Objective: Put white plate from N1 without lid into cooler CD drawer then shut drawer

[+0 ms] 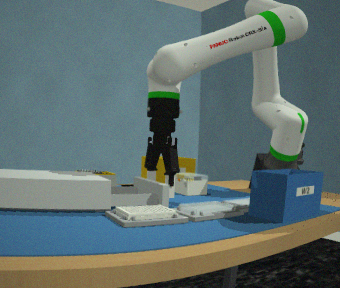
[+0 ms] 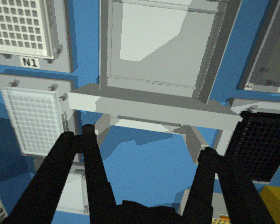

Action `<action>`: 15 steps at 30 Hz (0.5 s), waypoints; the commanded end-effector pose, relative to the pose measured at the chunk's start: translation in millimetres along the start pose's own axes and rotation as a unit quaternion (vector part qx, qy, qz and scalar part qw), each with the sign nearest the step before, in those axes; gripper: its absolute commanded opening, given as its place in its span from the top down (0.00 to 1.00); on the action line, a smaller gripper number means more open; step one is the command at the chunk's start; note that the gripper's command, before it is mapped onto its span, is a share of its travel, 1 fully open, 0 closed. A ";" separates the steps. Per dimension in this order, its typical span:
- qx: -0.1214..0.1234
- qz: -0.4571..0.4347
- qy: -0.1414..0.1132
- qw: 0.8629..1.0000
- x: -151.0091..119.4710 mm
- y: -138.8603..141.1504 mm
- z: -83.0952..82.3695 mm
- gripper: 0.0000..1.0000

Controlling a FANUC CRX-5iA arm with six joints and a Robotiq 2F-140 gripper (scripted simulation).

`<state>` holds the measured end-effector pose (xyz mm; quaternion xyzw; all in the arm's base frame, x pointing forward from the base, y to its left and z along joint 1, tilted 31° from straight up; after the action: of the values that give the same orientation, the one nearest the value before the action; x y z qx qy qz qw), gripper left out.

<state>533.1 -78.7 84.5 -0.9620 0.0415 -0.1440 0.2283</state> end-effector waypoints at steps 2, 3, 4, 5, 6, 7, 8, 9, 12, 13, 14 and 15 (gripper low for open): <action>0.000 0.000 0.000 1.000 0.2 0.0 -0.1 0.42; 0.000 0.000 0.000 1.000 0.2 0.0 -0.1 0.42; 0.000 0.000 0.000 1.000 0.2 0.0 -0.1 0.43; 0.000 0.000 0.000 1.000 0.2 0.0 -0.1 0.43; 0.000 0.000 0.000 1.000 0.2 0.0 -0.1 0.44; 0.000 0.000 0.000 1.000 0.2 0.0 -0.1 0.44; 0.000 0.000 0.000 1.000 0.2 0.0 -0.1 0.45; 0.000 0.000 0.000 1.000 0.2 0.0 -0.1 0.45; 0.000 0.000 0.000 1.000 0.2 0.0 -0.1 1.00; 0.000 0.000 0.000 1.000 0.2 0.0 -0.1 1.00; 0.000 0.000 0.000 1.000 0.2 0.0 -0.1 1.00; 0.000 0.000 0.000 1.000 0.2 0.0 -0.1 1.00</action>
<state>533.1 -78.7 84.5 -0.9620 0.0415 -0.1440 0.2283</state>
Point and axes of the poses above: the point where the finger pads meet when closed, its own z axis out along the fingers, its own y axis across the jaws, x = y × z, the point moved 1 cm from there along -z, back along the fingers, and after that the axes turned 4 degrees about -z, right-handed, at the moved point
